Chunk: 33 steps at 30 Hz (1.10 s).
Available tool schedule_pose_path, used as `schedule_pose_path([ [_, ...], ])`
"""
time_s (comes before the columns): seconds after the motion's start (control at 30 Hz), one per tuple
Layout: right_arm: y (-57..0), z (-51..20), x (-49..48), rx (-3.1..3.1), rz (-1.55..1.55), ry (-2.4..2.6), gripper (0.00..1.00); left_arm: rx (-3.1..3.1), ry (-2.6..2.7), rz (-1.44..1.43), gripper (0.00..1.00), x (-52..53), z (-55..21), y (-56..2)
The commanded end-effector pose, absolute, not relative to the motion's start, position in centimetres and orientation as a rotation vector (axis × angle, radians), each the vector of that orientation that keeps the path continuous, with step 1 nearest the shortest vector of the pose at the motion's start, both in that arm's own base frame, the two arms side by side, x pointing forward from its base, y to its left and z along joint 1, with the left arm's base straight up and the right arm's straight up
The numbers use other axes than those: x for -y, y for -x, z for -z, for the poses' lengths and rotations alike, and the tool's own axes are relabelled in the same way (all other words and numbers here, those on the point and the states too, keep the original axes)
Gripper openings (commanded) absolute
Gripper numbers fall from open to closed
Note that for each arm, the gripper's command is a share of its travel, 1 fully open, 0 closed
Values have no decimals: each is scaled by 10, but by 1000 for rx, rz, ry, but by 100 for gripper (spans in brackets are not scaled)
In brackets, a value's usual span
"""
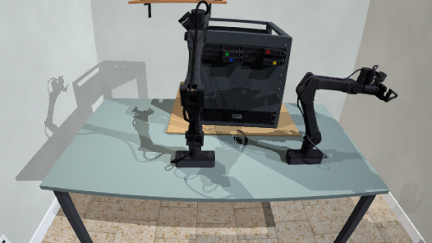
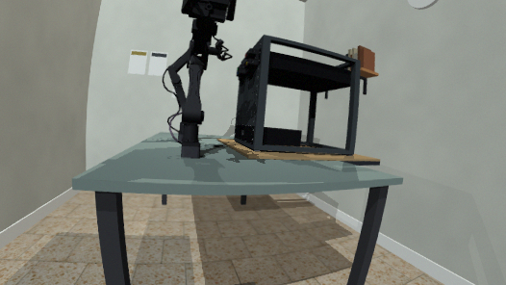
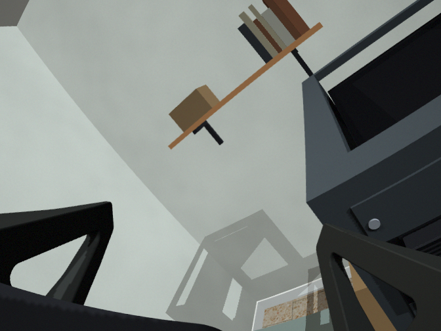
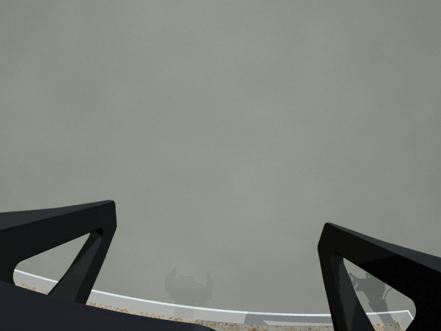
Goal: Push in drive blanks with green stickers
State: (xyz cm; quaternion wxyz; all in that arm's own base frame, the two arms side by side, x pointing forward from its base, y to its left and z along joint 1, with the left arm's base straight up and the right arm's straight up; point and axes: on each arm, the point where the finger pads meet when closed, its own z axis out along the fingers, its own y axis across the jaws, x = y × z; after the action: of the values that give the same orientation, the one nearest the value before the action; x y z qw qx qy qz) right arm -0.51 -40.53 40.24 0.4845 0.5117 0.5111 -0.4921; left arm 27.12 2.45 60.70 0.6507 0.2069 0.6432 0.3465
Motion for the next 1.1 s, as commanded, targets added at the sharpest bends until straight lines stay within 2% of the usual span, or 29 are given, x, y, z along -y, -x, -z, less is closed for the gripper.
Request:
schedule_pose_path([
  [0.0,2,-416,398,-1206,1215,-1215,100,-1419,-446,-790,100,-24,-618,-259],
  [0.7,2,-416,398,-1206,1215,-1215,100,-1409,-476,-790,100,-12,-617,-271],
  [0.77,2,-416,398,-1206,1215,-1215,100,-1440,-517,-788,100,-3,-601,-291],
  [1.07,2,-416,398,-1206,1215,-1215,100,-1398,-600,-781,100,46,-590,-308],
])
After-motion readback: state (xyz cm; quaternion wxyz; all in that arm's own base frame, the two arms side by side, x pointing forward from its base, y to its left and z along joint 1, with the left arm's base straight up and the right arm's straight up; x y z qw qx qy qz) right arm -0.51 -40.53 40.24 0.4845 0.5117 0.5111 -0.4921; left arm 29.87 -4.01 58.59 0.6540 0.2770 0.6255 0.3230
